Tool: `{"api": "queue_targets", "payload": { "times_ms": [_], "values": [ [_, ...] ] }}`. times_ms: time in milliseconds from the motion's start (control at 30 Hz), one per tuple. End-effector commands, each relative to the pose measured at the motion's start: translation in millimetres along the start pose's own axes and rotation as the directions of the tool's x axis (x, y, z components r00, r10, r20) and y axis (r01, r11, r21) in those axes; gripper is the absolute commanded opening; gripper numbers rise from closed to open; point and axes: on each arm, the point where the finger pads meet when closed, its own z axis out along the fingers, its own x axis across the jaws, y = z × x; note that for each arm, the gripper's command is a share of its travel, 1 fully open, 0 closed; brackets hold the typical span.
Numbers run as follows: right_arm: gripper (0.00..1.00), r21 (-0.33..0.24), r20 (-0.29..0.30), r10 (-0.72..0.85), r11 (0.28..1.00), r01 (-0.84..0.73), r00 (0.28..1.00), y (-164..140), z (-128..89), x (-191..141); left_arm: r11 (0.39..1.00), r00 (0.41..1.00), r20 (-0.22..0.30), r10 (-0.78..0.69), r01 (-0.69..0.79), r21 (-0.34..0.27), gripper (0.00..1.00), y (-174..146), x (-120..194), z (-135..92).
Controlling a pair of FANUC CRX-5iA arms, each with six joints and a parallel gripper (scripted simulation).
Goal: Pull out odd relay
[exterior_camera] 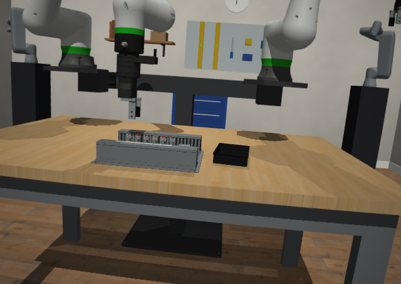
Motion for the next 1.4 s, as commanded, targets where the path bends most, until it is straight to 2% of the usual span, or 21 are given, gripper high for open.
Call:
{"api": "queue_targets", "payload": {
  "times_ms": [0,533,767,1167,1367],
  "values": [
    [0.98,0.001,-0.001,0.0,1.0,0.0,1.0,-0.6,-0.8,0.6,1.0,1.0,0.0,0.0,0.0,-0.002,1.0,0.2,-0.1,-0.9],
    [0.98,0.001,-0.001,0.0,1.0,0.0,1.0,-0.9,-0.8,0.6,1.0,1.0,0.0,0.0,0.0,-0.002,1.0,0.2,-0.1,-0.9],
    [0.98,0.001,-0.001,0.0,1.0,0.0,1.0,-11.3,-0.9,0.6,1.0,1.0,0.0,0.0,0.0,-0.002,1.0,0.2,-0.1,-0.9],
    [0.98,0.001,-0.001,0.0,1.0,0.0,1.0,-74.7,-0.9,0.6,1.0,1.0,0.0,0.0,0.0,-0.002,1.0,0.2,-0.1,-0.9],
    [0.98,0.001,-0.001,0.0,1.0,0.0,1.0,-85.4,-1.0,0.6,1.0,1.0,0.0,0.0,0.0,-0.002,1.0,0.2,-0.1,-0.9]
  ]
}}
